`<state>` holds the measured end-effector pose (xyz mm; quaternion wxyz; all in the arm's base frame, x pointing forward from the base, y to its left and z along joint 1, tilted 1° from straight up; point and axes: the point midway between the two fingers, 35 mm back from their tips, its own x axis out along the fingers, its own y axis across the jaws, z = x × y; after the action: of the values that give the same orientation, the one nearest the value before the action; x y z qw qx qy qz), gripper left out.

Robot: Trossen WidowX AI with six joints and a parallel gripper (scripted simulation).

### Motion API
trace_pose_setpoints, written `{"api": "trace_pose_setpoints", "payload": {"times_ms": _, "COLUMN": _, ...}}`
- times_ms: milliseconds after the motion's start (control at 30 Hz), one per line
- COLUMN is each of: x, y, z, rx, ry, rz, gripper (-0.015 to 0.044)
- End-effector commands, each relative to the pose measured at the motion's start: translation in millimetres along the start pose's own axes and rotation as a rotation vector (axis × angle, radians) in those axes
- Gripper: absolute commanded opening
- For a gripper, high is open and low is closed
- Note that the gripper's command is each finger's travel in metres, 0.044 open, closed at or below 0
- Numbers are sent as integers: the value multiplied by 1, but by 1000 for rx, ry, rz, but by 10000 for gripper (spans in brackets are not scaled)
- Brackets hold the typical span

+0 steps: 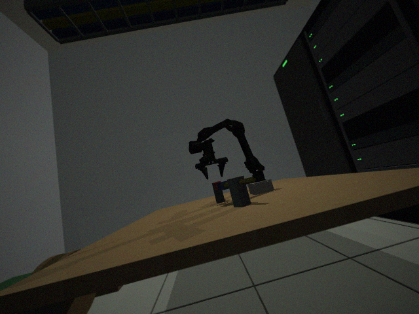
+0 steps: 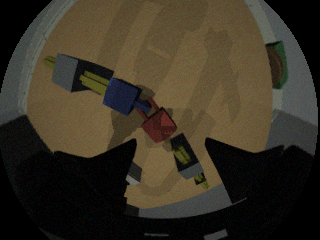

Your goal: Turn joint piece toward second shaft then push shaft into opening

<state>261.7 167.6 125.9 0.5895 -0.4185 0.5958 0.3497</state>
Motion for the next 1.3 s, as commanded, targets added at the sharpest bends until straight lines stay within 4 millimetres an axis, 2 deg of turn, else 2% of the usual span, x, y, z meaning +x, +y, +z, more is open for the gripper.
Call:
{"api": "trace_pose_setpoints", "payload": {"times_ms": 0, "x": -11, "y": -2, "z": -1, "rx": 120, "ry": -15, "rz": 11, "gripper": 440}}
{"api": "trace_pose_setpoints", "payload": {"times_ms": 867, "x": -83, "y": -5, "z": -19, "rx": 982, "ry": -57, "rz": 115, "gripper": 440}}
{"api": "trace_pose_setpoints", "payload": {"times_ms": 1000, "x": -83, "y": -6, "z": -21, "rx": 988, "ry": -57, "rz": 116, "gripper": 440}}
{"api": "trace_pose_setpoints", "payload": {"times_ms": 1067, "x": -71, "y": -18, "z": -32, "rx": 988, "ry": -56, "rz": 113, "gripper": 440}}
{"api": "trace_pose_setpoints", "payload": {"times_ms": 1167, "x": -45, "y": -39, "z": -61, "rx": 988, "ry": -55, "rz": 109, "gripper": 440}}
{"api": "trace_pose_setpoints", "payload": {"times_ms": 1267, "x": -38, "y": -43, "z": -69, "rx": 989, "ry": -54, "rz": 108, "gripper": 440}}
